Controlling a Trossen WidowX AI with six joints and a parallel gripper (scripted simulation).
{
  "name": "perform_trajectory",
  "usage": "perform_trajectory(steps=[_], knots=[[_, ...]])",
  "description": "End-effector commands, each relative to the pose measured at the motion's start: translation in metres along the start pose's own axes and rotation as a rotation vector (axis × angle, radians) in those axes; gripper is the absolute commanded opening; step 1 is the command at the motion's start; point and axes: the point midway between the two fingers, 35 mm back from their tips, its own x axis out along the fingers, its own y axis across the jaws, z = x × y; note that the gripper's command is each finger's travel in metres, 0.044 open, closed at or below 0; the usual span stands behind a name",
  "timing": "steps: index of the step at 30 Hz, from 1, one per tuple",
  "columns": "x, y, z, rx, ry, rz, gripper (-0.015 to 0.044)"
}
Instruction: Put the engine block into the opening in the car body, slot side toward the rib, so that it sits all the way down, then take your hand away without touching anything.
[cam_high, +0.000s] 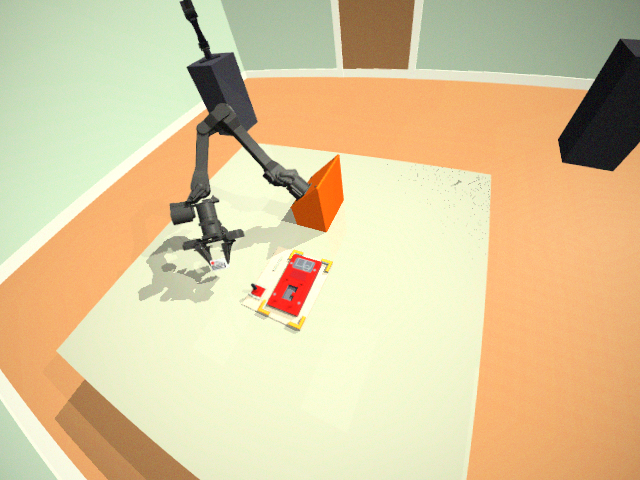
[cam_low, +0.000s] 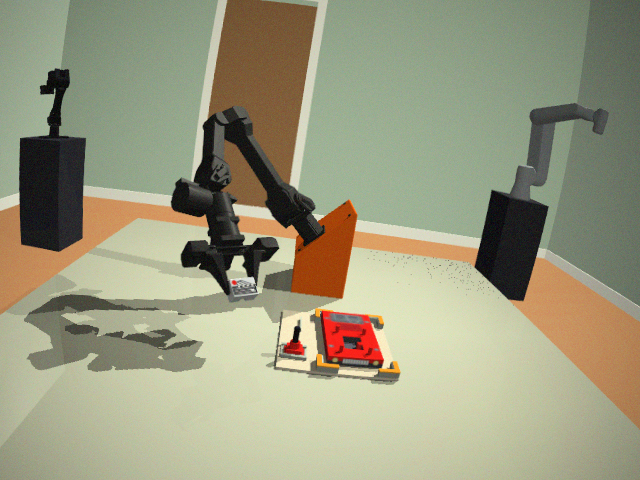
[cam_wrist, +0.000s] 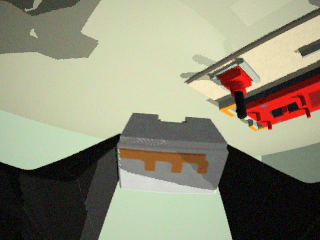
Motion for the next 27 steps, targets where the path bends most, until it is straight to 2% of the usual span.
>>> perform_trajectory(steps=[1,27], knots=[[0.004,-0.002,0.007,-0.008,0.044,-0.001,0.0],[0.048,-0.002,0.055,-0.01,0.043,0.0,0.0]])
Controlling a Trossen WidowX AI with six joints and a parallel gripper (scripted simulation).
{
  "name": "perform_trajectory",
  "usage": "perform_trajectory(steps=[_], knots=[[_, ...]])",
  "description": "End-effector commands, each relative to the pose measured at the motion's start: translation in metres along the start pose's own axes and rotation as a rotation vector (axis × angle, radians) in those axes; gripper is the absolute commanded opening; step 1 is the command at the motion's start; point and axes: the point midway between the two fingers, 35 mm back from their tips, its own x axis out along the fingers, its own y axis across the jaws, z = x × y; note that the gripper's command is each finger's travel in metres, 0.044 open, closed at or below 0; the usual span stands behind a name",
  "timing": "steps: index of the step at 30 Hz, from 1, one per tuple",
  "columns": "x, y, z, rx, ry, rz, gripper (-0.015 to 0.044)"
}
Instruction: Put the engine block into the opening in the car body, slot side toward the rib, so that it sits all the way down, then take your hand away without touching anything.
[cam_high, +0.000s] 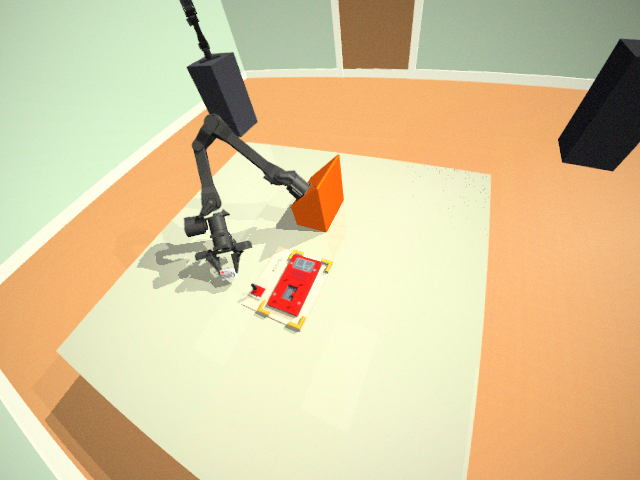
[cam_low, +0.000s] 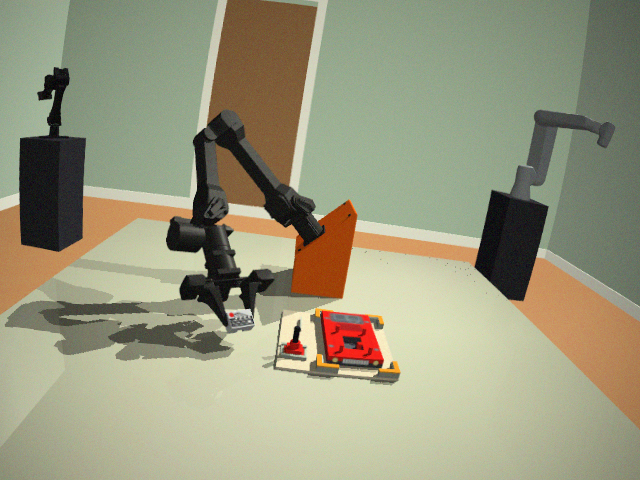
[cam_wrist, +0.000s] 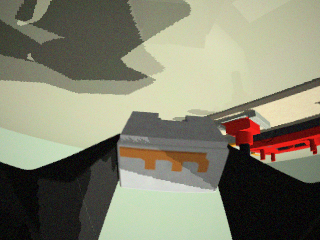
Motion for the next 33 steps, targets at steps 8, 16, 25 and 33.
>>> perform_trajectory(steps=[8,16,25,33], knots=[[0.017,-0.001,0.02,-0.007,0.005,-0.002,0.0],[0.022,-0.002,0.023,-0.007,0.005,-0.002,0.0],[0.022,-0.002,0.022,-0.006,0.02,-0.005,0.0236],[0.022,-0.002,0.022,-0.006,0.02,-0.005,0.044]])
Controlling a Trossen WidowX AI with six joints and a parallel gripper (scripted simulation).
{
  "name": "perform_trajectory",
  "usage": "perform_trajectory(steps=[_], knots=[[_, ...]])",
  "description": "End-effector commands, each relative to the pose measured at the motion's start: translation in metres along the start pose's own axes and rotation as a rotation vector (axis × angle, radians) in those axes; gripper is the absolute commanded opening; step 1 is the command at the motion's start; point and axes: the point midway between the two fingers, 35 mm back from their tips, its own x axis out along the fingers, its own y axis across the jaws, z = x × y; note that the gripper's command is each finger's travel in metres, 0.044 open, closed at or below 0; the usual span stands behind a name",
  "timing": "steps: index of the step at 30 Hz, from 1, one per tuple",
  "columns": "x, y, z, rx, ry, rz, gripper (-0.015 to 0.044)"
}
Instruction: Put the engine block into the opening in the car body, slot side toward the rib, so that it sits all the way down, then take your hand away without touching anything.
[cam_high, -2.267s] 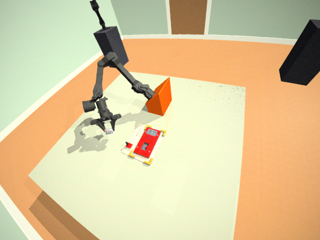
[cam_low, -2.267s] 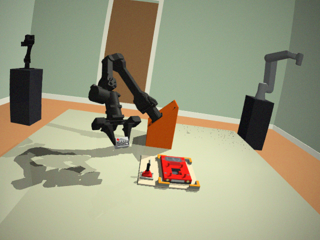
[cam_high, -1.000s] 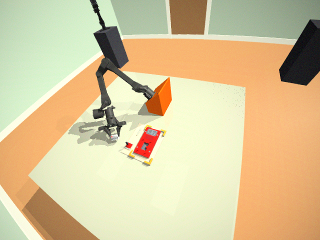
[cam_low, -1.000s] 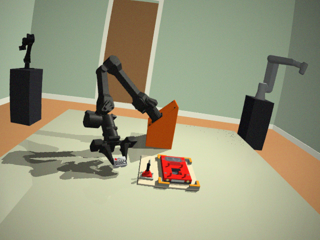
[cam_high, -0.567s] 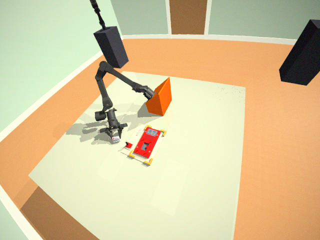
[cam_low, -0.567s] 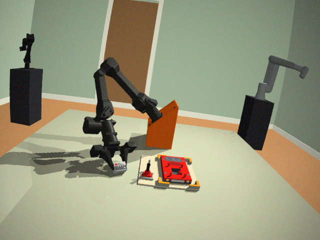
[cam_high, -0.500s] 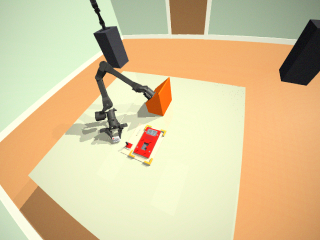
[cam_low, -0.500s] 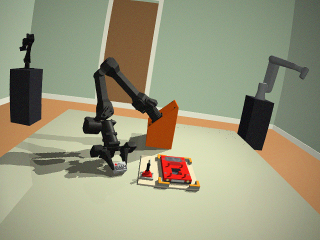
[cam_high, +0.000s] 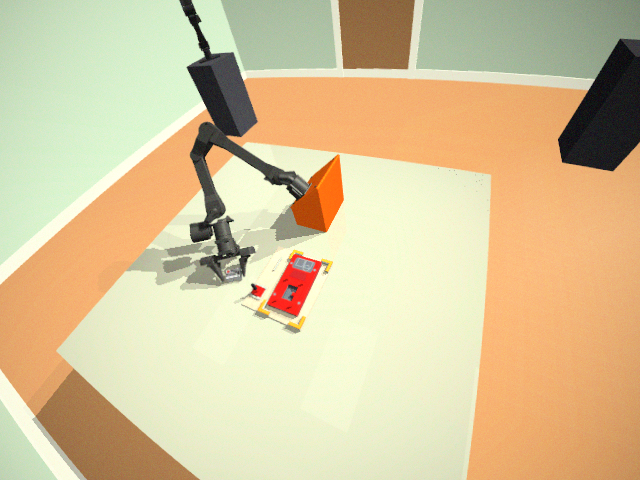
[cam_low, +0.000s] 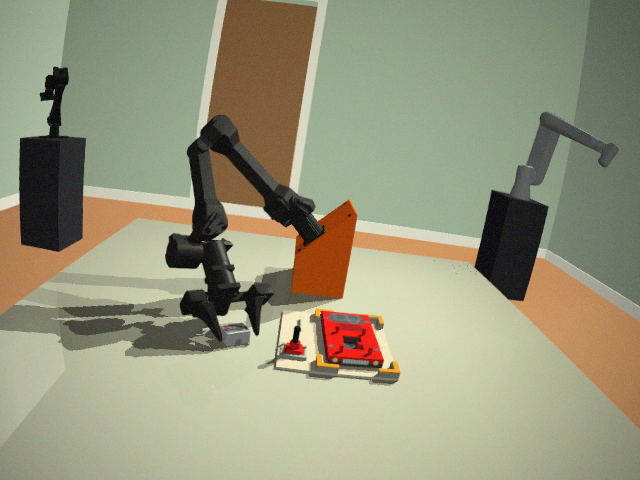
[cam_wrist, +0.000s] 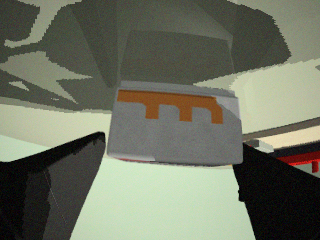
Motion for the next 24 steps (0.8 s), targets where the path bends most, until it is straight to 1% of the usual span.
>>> perform_trajectory(steps=[1,7,17,24], knots=[[0.0,0.0,0.0,0.0,-0.001,-0.001,0.044],[-0.003,-0.001,0.0,0.0,-0.008,0.0,0.044],[-0.043,0.0,-0.005,-0.001,-0.017,0.002,0.044],[-0.041,0.003,-0.005,0.003,-0.017,0.01,0.044]])
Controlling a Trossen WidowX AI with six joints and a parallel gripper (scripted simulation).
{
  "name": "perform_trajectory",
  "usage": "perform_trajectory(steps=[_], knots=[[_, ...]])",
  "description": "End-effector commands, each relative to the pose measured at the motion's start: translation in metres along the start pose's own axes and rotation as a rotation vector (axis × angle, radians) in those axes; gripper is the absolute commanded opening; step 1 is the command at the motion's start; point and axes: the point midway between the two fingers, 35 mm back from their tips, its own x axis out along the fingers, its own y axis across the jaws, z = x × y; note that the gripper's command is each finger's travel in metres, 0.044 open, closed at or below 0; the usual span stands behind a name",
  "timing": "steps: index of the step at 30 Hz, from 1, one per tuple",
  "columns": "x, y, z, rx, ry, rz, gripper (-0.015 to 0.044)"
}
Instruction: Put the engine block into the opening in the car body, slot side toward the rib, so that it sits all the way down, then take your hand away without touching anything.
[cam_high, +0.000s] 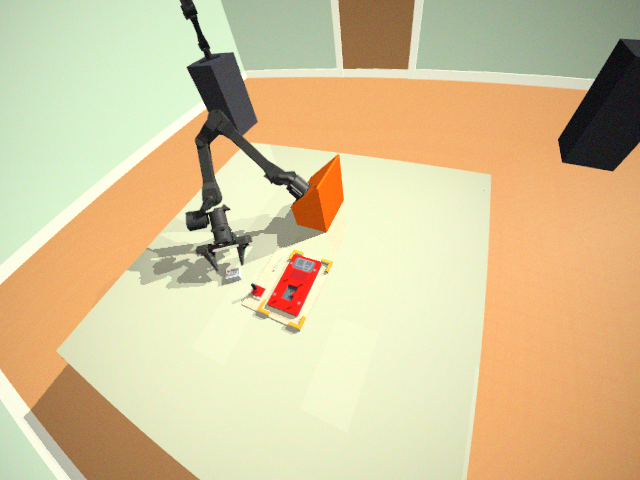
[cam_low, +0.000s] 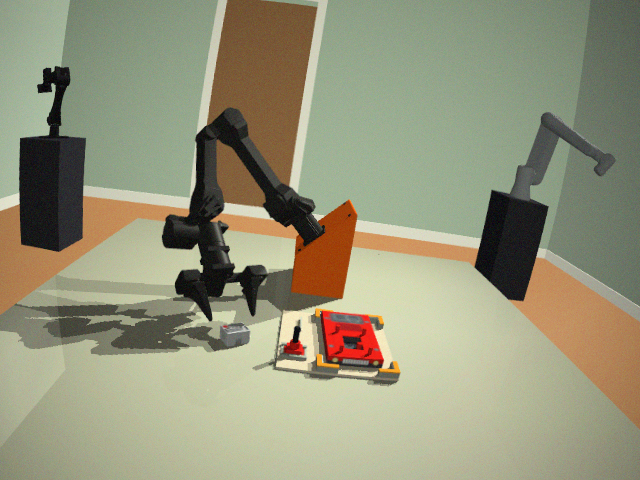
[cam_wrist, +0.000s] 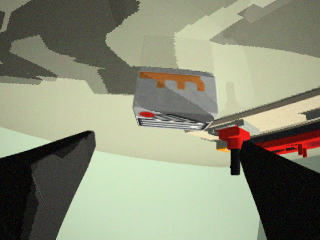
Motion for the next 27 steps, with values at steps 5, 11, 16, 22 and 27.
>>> perform_trajectory(steps=[5,11,16,22,27], knots=[[0.0,0.001,0.0,0.0,0.0,0.002,0.044],[0.0,0.001,0.0,0.0,0.0,0.002,0.044],[0.001,0.0,0.0,-0.014,-0.009,-0.004,0.044],[0.008,-0.003,-0.001,-0.14,-0.09,-0.06,0.044],[0.012,-0.005,-0.002,-0.255,-0.158,-0.112,0.044]])
